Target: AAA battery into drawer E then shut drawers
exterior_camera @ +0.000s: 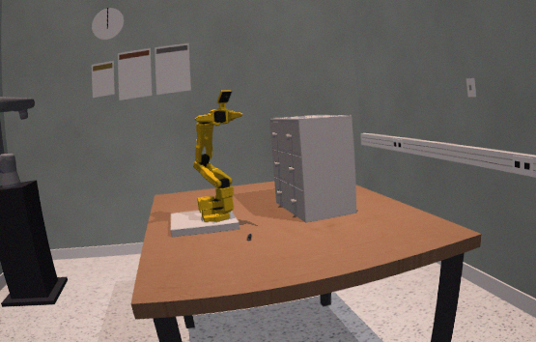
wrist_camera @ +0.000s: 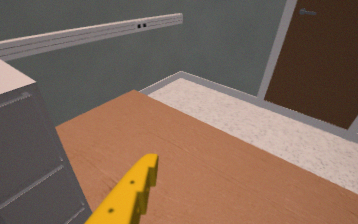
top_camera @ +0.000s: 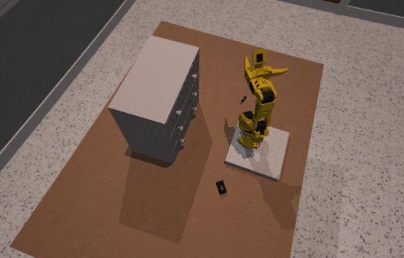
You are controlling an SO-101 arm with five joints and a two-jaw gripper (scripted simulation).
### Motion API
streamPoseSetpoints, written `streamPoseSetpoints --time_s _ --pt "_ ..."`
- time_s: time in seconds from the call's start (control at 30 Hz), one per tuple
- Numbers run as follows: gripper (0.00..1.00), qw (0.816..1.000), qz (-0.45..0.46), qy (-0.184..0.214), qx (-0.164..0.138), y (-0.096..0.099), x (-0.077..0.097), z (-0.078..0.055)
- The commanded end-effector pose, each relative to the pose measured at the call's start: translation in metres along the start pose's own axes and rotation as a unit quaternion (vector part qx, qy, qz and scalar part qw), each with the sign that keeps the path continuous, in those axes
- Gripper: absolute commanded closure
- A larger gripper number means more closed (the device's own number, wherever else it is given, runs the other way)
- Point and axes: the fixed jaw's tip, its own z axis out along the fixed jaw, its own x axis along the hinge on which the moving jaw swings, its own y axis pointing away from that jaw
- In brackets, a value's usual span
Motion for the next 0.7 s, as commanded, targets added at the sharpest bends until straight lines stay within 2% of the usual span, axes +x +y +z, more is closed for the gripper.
streamPoseSetpoints --time_s 0.0,0.3,0.47,0.53,0.67 --pt "0.5 1.0 0.0 0.013 -0.013 0.003 0.005 0.003" --pt "0.5 0.983 -0.019 0.126 -0.132 0.04 0.051 0.02" --pt "0.5 0.962 -0.042 0.186 -0.195 0.063 0.078 0.02" --pt "0.5 0.962 -0.042 0.186 -0.195 0.063 0.078 0.02" --pt "0.5 0.939 -0.065 0.232 -0.244 0.08 0.101 0.016"
